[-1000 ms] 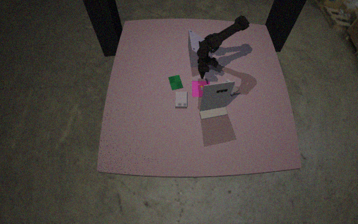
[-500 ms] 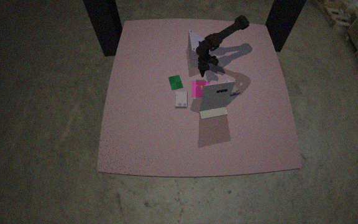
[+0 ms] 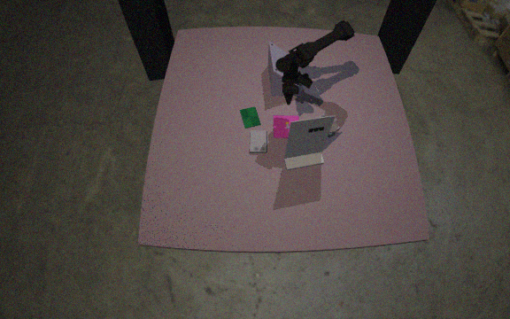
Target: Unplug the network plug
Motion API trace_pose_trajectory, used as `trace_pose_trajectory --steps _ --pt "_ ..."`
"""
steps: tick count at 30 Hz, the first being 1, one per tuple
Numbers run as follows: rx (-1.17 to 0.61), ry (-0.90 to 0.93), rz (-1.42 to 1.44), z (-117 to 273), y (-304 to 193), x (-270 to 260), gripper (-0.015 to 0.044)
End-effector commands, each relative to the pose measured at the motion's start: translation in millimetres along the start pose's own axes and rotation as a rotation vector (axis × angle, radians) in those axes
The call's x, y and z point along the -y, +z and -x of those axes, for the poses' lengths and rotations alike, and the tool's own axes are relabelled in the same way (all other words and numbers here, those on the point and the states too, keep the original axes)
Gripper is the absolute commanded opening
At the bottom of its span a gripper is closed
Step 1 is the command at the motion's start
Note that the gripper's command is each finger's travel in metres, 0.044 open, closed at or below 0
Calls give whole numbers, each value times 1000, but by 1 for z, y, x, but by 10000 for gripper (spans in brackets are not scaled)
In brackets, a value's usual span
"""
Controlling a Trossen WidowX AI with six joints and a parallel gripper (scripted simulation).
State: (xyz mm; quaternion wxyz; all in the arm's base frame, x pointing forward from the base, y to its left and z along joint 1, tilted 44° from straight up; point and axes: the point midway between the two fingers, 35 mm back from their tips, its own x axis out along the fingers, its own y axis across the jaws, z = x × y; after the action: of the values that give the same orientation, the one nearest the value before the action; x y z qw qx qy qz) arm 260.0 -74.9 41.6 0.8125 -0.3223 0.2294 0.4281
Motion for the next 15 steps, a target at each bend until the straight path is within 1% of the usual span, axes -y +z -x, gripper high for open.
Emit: trace_pose_trajectory --steps 1,15 --pt "3 -8 12 13 1 10 156" --pt "11 -12 24 49 5 28 156"
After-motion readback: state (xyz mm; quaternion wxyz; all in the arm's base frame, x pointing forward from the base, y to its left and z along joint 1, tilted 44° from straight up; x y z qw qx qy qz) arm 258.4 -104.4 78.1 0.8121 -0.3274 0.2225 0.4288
